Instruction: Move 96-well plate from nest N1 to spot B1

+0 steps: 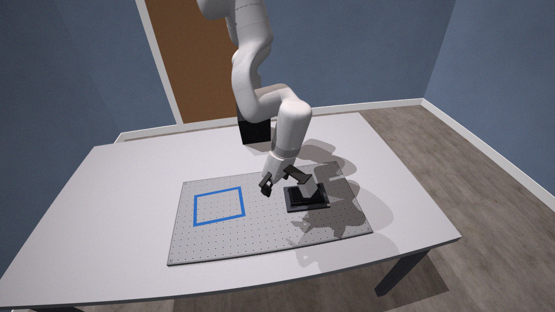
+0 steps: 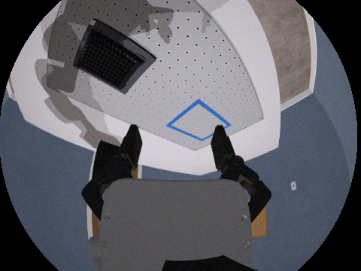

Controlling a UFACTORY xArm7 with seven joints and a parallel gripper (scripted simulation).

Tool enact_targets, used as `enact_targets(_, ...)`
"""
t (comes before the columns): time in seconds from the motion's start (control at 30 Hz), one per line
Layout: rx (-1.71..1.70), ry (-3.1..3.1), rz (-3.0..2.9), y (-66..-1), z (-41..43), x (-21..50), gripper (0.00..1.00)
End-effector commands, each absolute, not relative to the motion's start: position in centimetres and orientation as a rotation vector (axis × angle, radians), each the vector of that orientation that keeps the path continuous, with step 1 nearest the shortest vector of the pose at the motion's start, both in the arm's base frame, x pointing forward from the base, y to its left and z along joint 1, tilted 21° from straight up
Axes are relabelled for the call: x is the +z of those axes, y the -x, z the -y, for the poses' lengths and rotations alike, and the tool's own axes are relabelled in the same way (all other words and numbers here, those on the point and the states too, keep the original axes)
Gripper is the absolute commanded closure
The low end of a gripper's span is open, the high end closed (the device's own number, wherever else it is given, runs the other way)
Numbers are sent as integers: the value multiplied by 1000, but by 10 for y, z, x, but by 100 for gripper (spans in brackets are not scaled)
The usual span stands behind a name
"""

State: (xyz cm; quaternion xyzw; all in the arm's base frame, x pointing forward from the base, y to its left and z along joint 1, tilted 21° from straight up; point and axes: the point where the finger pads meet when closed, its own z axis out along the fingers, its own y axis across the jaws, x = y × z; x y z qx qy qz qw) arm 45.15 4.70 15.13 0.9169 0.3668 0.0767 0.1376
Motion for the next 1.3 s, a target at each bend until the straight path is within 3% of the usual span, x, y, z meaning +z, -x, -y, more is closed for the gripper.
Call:
enact_targets(0.0,246,-2586,-1183,-453,-60,140,0)
enact_targets(0.87,392,-2095,-1942,-424,-155,78,0)
enact_targets(1.27,403,-2054,-1994,-415,-169,70,0)
